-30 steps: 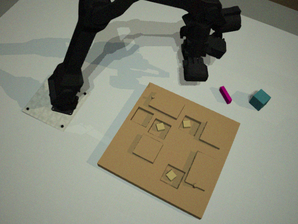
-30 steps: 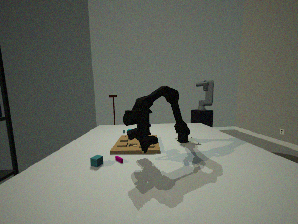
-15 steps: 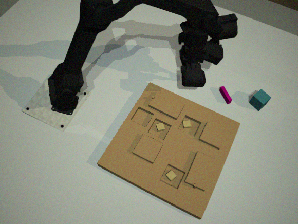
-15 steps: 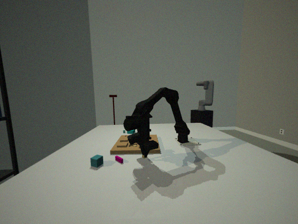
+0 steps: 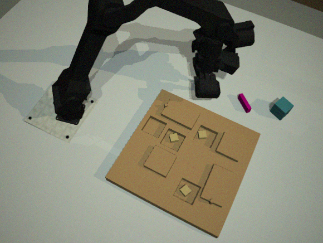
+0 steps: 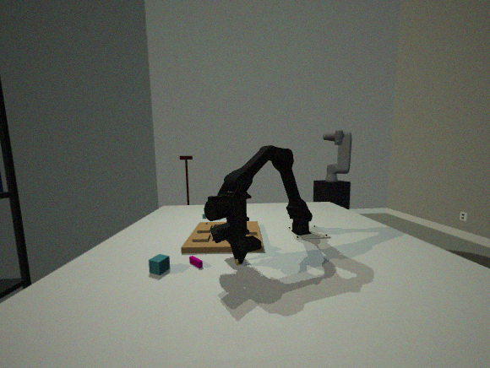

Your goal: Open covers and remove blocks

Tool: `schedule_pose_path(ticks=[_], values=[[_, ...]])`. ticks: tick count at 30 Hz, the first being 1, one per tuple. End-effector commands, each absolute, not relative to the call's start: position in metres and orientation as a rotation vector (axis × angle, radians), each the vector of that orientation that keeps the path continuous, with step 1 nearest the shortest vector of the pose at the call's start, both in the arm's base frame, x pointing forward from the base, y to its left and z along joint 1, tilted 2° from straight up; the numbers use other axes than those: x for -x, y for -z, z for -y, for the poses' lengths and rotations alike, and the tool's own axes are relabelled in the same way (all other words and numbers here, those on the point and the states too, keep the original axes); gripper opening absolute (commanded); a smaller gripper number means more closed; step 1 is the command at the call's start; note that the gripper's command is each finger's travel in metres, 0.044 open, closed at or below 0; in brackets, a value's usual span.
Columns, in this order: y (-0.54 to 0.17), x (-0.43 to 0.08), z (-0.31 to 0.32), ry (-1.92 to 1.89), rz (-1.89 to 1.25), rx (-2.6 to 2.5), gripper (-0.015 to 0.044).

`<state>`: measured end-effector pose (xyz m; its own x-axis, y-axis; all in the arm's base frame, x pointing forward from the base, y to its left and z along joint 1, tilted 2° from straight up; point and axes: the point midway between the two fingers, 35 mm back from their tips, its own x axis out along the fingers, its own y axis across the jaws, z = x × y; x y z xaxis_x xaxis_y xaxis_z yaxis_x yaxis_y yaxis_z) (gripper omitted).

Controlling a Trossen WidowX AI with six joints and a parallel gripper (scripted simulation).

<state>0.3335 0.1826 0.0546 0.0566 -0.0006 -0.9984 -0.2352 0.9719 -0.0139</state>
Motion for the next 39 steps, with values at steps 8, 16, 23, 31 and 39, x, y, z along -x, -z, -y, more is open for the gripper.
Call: schedule_pose_path(ticks=[8,16,23,31,39], values=[[-0.055,-0.334,-0.183,-0.179,-1.506,0.191,0.0395],[-0.075,-0.334,-0.183,-0.179,-1.506,0.192,0.044],[-0.097,-0.333,-0.184,-0.179,-1.505,0.193,0.044],[-0.123,-0.33,-0.183,-0.179,-1.505,0.194,0.044],[-0.131,-0.33,-0.173,-0.235,-1.499,0.255,0.0361]])
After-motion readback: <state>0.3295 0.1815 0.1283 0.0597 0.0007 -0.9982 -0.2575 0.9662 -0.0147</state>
